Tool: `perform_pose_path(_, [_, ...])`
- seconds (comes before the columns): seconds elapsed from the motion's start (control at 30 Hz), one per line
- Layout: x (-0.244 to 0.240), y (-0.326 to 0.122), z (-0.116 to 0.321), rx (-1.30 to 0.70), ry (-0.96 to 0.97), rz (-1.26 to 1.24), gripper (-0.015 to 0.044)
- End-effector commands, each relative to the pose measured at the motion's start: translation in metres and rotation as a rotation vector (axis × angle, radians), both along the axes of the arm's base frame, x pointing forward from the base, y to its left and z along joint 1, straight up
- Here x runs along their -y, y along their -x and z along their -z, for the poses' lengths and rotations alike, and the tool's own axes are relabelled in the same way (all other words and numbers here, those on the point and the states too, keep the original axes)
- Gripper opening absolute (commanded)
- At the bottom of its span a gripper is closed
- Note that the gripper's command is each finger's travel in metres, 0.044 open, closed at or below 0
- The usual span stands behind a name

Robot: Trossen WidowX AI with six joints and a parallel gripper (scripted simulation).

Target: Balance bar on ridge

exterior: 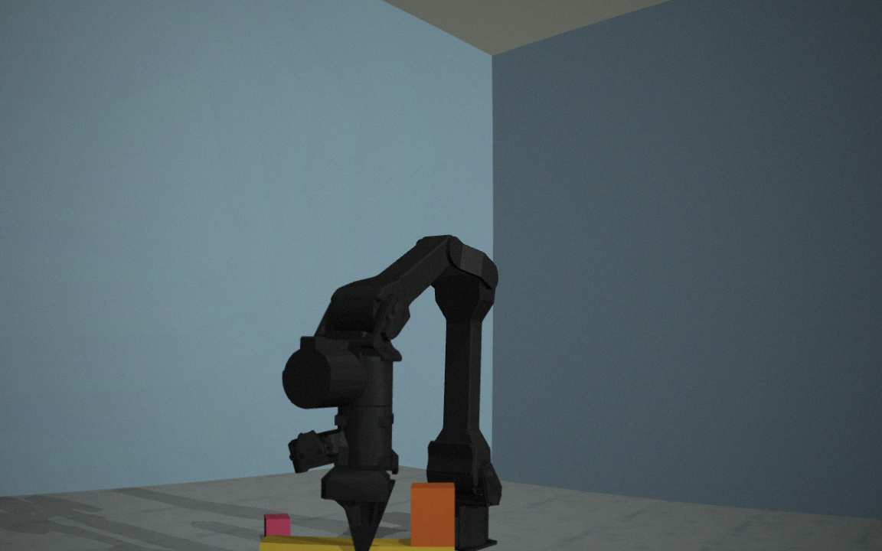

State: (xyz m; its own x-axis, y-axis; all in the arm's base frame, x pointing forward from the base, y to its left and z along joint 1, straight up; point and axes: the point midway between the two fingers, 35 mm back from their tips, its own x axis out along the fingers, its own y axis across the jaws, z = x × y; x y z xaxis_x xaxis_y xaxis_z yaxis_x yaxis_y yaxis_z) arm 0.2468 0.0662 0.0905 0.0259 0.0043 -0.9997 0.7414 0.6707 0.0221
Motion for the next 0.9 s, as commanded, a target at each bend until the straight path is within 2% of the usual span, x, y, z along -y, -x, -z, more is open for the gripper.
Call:
perform_pose_path(0.0, [0.0000, 0.0001, 0.0001, -0.001, 0.000, 0.000, 0.0173])
perform_pose_path(0.4, [0.0000, 0.0001, 0.0001, -0.001, 0.000, 0.000, 0.0185])
perform_pose_path(0.73, [0.0000, 0.0001, 0.0001, -0.001, 0.000, 0.000, 0.0440])
perform_pose_path(0.87, [-0.0004, -0.0012, -0.0079, -0.001, 0.000, 0.000, 0.0440])
